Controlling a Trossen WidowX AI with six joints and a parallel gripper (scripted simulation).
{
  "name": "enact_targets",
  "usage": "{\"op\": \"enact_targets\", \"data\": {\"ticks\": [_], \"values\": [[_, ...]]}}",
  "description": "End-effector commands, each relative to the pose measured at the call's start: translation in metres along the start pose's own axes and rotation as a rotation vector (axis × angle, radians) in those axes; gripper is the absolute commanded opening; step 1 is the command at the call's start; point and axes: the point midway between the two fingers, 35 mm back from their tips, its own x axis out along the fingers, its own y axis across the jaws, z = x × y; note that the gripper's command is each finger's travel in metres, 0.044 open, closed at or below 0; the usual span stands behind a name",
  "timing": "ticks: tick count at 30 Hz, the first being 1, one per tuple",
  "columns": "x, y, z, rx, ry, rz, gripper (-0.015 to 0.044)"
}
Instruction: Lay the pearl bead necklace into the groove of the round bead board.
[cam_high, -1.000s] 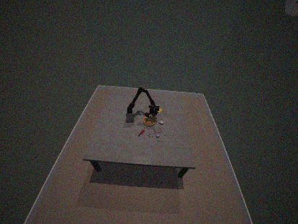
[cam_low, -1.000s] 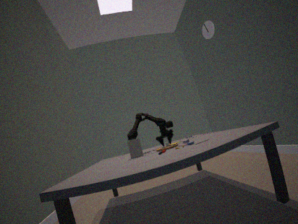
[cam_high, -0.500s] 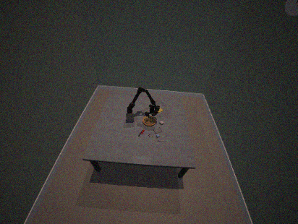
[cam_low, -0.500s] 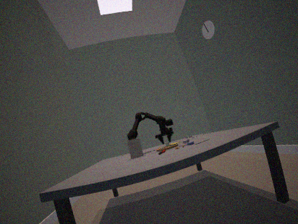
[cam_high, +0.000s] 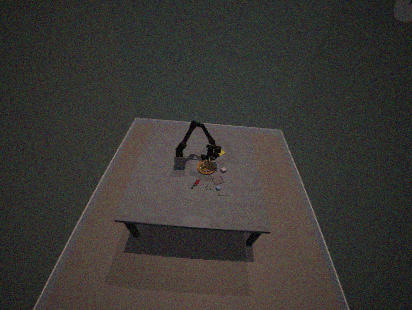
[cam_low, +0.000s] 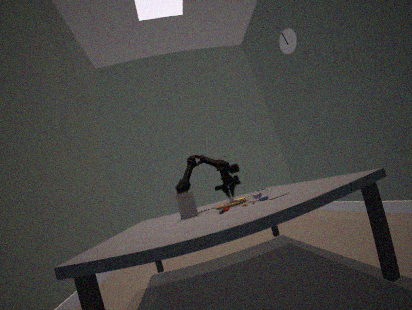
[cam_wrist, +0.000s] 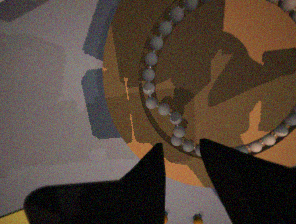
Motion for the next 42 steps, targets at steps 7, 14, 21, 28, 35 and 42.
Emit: {"op": "enact_targets", "data": {"ticks": [7, 14, 21, 28, 35, 42], "values": [[0.014, -0.001, 0.000, 0.007, 0.003, -0.003, 0.0120], [0.025, -0.002, 0.000, 0.011, 0.006, -0.006, 0.0120], [0.031, -0.003, 0.000, 0.013, 0.007, -0.007, 0.0120], [0.029, -0.001, -0.001, 0.002, 0.002, -0.005, 0.0000], [0.029, -0.001, -0.001, 0.002, 0.002, -0.005, 0.0000], [0.029, -0.001, -0.001, 0.002, 0.002, -0.005, 0.0000]]}}
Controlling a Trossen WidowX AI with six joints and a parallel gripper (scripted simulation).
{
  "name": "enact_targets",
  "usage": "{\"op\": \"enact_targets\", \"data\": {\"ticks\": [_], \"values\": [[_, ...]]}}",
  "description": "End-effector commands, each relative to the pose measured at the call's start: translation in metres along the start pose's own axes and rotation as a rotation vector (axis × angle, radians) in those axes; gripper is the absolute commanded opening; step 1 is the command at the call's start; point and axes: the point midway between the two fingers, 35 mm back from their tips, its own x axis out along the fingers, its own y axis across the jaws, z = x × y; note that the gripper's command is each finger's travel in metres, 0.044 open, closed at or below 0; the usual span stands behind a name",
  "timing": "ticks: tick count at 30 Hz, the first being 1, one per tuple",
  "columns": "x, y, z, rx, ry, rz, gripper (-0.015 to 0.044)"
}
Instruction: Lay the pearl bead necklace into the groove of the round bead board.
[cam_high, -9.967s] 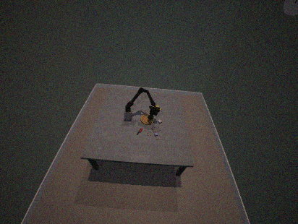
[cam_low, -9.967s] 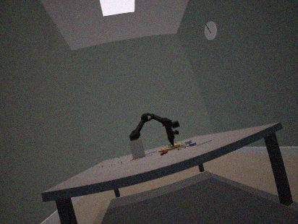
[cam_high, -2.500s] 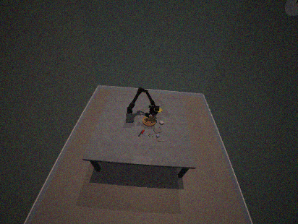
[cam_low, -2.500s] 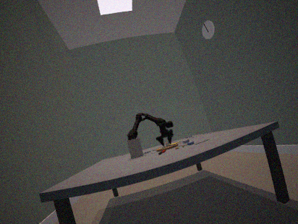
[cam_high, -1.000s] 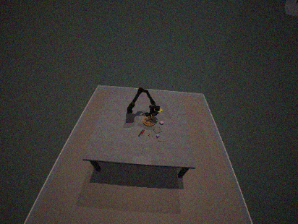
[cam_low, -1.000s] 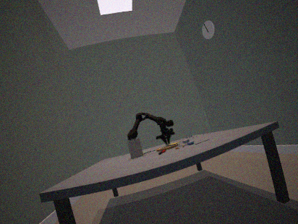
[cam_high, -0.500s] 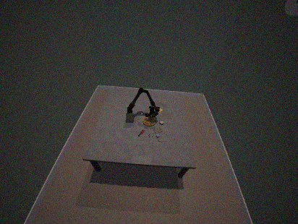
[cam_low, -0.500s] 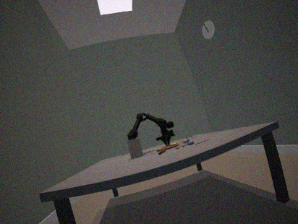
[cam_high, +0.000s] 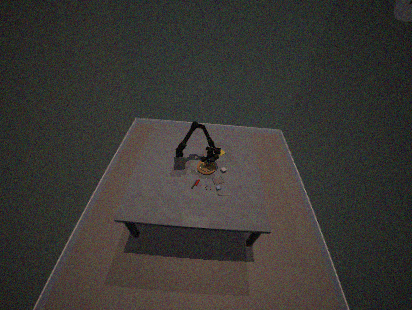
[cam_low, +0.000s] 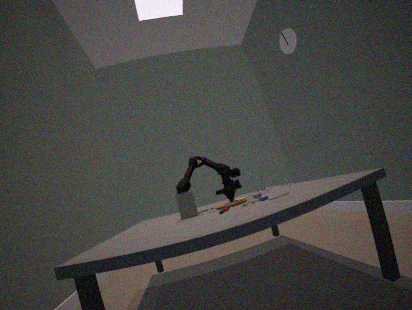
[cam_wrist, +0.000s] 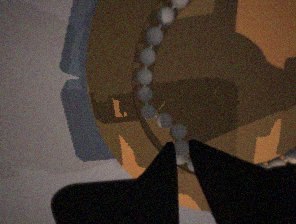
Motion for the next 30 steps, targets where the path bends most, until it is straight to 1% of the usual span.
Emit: {"op": "enact_targets", "data": {"ticks": [1, 14, 20, 30], "values": [[0.000, 0.000, 0.000, -0.001, 0.000, 0.000, 0.0000], [0.000, 0.000, 0.000, -0.001, 0.000, 0.000, 0.0000], [-0.006, -0.001, 0.001, 0.011, 0.005, -0.002, 0.0000], [-0.005, 0.009, -0.001, 0.010, 0.005, -0.002, 0.0000]]}}
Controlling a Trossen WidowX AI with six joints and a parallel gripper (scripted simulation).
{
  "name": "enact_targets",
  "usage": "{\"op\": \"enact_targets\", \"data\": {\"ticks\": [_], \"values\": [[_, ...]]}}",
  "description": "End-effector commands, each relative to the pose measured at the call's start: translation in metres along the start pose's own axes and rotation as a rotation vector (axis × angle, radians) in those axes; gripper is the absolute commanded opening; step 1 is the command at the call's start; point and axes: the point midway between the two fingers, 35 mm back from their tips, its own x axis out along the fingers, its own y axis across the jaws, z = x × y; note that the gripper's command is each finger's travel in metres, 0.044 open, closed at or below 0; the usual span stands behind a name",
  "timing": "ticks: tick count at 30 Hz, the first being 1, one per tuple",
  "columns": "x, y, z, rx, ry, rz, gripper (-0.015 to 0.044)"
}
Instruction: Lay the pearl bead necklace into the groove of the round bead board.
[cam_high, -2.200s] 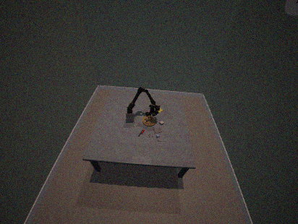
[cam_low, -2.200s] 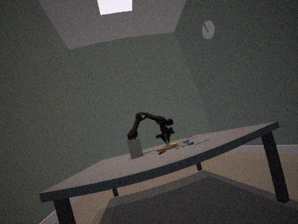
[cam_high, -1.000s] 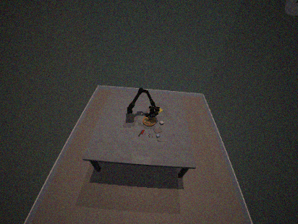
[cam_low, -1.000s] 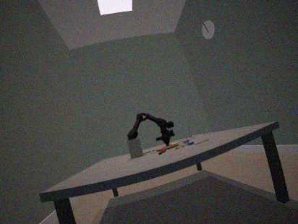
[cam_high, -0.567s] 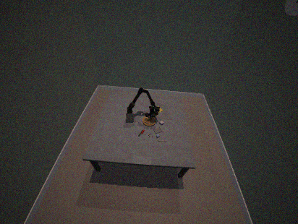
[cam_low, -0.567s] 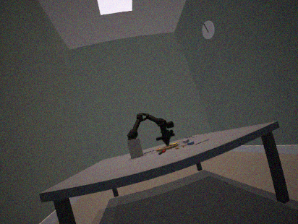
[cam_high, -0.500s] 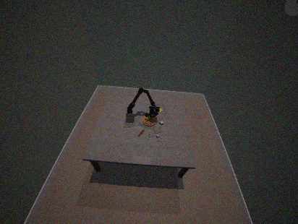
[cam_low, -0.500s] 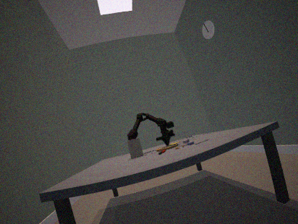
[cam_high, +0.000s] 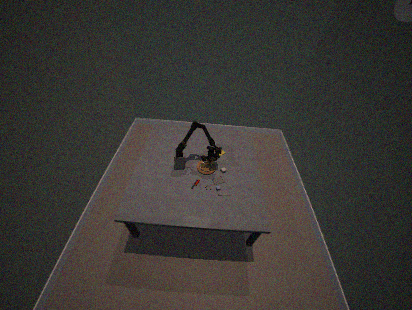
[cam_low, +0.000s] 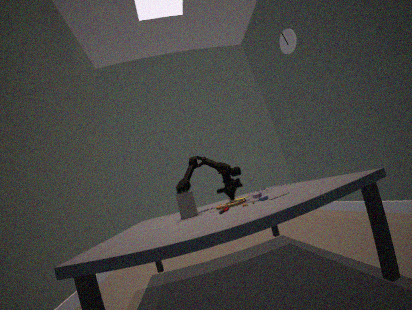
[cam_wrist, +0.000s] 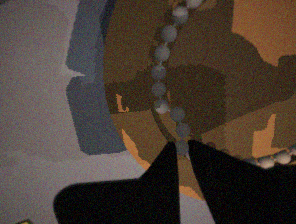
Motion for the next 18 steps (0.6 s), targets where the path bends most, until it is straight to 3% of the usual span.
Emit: {"op": "enact_targets", "data": {"ticks": [1, 7, 18], "values": [[0.0030, 0.0004, 0.0003, 0.011, 0.004, -0.002, 0.0000], [0.0086, 0.0004, 0.0002, 0.011, 0.004, -0.002, 0.0000], [0.0055, 0.0017, -0.0010, 0.000, 0.001, 0.001, 0.0289]]}}
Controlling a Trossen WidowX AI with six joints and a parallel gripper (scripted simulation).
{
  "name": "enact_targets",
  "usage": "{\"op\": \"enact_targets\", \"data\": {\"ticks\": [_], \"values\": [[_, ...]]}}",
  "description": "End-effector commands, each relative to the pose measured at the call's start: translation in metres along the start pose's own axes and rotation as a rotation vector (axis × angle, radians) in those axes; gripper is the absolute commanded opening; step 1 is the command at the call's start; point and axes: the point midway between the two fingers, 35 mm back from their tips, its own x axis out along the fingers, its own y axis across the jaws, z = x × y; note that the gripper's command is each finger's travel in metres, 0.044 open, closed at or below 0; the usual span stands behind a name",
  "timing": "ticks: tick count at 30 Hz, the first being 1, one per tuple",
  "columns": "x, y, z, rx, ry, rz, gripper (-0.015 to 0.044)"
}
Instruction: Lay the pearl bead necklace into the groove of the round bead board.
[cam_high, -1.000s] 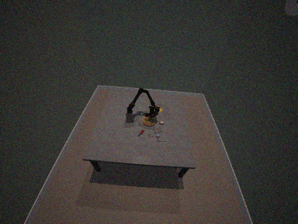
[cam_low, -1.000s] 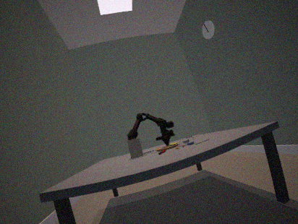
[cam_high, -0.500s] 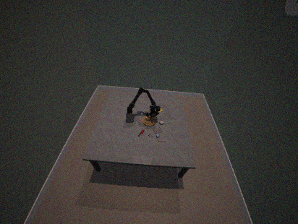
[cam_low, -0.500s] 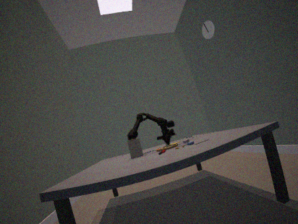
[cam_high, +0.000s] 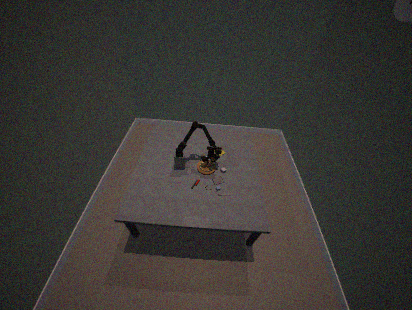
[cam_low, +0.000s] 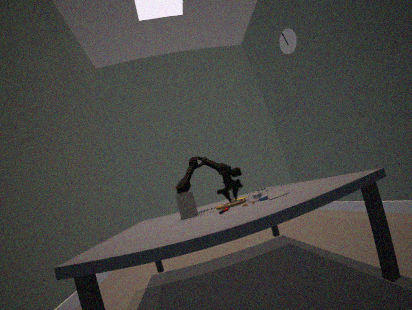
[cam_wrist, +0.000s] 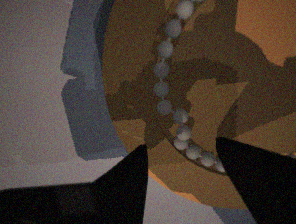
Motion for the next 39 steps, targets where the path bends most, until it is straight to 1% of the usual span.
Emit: {"op": "enact_targets", "data": {"ticks": [1, 6, 25, 27, 32, 37, 39], "values": [[0.000, 0.000, 0.000, -0.001, 0.000, -0.001, 0.0315], [-0.002, -0.001, 0.000, 0.010, 0.002, -0.004, 0.0440], [-0.005, -0.001, 0.000, 0.011, 0.003, -0.003, 0.0440], [-0.009, -0.001, 0.002, 0.010, 0.002, -0.004, 0.0387], [-0.036, -0.002, 0.011, 0.007, 0.001, -0.004, 0.0256], [-0.030, -0.002, 0.011, 0.007, 0.001, -0.004, 0.0125], [-0.022, -0.002, 0.011, 0.007, 0.001, -0.004, 0.0120]]}}
